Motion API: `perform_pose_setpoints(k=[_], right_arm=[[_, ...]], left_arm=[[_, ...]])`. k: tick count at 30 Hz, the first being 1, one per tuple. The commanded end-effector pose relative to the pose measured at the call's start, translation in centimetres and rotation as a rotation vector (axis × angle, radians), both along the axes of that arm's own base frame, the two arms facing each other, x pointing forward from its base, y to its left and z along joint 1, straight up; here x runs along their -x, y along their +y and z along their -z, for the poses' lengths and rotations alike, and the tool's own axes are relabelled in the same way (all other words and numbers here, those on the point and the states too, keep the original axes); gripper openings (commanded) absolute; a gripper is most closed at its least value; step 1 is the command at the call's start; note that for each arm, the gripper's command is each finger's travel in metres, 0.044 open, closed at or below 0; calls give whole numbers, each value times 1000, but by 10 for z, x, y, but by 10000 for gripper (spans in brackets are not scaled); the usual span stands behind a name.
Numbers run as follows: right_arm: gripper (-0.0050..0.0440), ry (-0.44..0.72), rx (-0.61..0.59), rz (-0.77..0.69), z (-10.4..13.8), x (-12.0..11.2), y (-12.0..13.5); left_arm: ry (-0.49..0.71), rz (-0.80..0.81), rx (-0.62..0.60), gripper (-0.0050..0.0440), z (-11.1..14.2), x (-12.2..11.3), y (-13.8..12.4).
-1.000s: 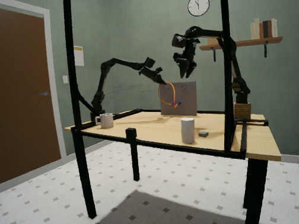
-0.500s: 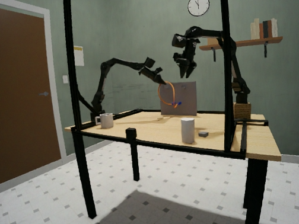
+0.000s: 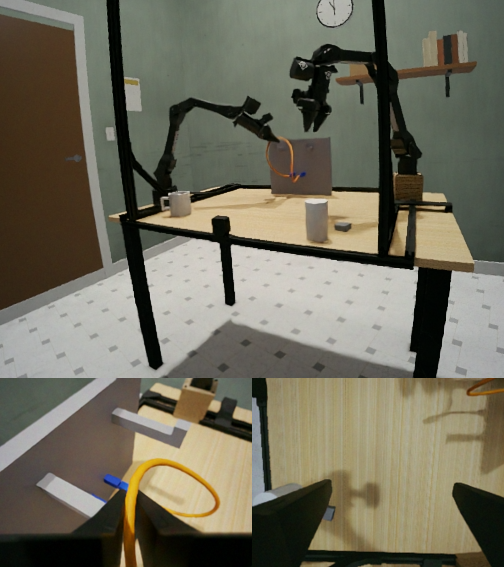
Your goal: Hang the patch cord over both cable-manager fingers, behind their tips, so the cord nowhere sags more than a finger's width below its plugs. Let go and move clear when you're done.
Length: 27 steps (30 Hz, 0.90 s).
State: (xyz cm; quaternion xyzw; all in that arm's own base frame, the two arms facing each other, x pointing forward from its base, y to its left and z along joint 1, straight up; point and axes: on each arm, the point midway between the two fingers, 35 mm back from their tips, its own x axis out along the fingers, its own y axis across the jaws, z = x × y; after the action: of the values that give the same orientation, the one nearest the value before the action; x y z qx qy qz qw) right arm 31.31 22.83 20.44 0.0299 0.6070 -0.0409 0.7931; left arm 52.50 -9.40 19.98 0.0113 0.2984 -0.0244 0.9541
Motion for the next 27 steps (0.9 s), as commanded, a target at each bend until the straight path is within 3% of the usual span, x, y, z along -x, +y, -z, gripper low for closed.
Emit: perform_pose_setpoints(k=[1,27], right_arm=[[440,-18,-20,0,-9,2,0],[440,-18,-20,0,-9,2,0]], left_arm=[[-30,1,2,25,-15,5,4],[-38,18,-23,25,-13,16,13]])
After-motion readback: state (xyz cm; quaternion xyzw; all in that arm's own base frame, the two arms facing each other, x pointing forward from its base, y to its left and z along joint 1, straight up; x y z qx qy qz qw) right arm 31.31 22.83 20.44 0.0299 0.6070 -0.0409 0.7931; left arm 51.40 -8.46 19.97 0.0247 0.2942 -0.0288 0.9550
